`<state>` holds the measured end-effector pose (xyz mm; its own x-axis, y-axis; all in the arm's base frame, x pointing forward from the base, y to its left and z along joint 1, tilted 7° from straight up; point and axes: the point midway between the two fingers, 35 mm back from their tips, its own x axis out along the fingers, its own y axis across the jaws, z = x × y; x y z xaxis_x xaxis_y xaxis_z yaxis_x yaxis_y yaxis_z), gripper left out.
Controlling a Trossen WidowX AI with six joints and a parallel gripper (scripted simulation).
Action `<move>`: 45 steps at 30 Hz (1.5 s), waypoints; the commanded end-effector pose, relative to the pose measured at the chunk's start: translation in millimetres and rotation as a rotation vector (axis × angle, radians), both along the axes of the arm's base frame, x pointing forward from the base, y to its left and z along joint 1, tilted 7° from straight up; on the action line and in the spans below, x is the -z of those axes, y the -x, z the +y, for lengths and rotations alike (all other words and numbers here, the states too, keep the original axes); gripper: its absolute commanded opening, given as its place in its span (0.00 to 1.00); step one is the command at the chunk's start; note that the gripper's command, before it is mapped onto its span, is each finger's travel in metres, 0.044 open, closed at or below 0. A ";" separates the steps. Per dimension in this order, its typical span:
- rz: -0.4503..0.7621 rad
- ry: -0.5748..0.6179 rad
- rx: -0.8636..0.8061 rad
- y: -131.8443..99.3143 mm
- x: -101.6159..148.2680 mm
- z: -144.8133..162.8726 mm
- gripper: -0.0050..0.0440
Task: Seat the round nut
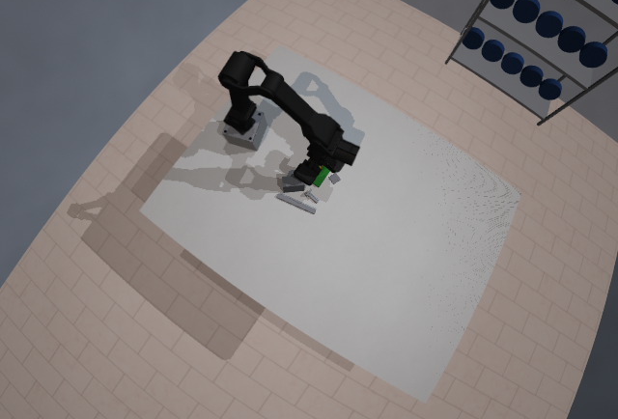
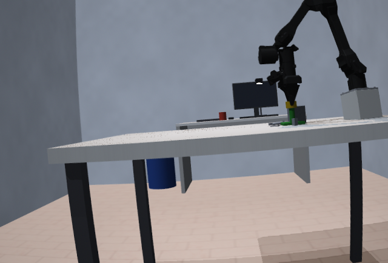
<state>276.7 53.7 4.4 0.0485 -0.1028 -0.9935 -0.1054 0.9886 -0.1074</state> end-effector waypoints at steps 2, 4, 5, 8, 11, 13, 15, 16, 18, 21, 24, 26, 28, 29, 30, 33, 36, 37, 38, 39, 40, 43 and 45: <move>-0.015 0.002 -0.003 -2.7 -2.4 -0.3 0.00; -0.015 0.002 -0.003 -2.7 -2.2 -0.3 0.00; -0.015 0.002 -0.003 -2.7 -2.2 -0.3 0.00; -0.015 0.002 -0.003 -2.7 -1.8 -0.4 0.00; -0.015 0.002 -0.003 -2.8 -0.7 -0.5 0.00; -0.015 0.002 -0.003 -2.8 -0.2 -0.5 0.00; -0.015 0.002 -0.003 -2.8 0.2 -0.6 0.00; -0.015 0.002 -0.003 -2.9 0.4 -0.6 0.00; -0.015 0.002 -0.003 -2.9 0.9 -0.6 0.00; -0.015 0.002 -0.003 -2.9 1.3 -0.7 0.00; -0.016 0.000 -0.002 -3.1 1.5 -0.7 0.00; -0.018 -0.002 -0.001 -3.4 2.0 -0.8 0.00; -0.020 -0.005 0.000 -3.8 2.7 -1.0 0.00; -0.021 -0.005 0.000 -3.9 3.0 -1.0 0.00; -0.021 -0.005 0.000 -4.0 3.3 -1.0 0.00; -0.021 -0.005 0.000 -4.1 4.1 -1.1 0.00; -0.021 -0.005 0.000 -4.1 5.0 -1.2 0.00; -0.021 -0.005 0.000 -4.2 5.2 -1.3 0.00; -0.021 -0.005 0.000 -4.2 5.2 -1.3 0.00; -0.021 -0.005 0.000 -4.2 5.2 -1.3 0.00; -0.021 -0.005 0.000 -4.2 5.5 -1.3 0.00; -0.021 -0.005 0.000 -4.2 6.6 -1.4 0.00; -0.021 -0.005 0.000 -4.2 7.2 -1.5 0.00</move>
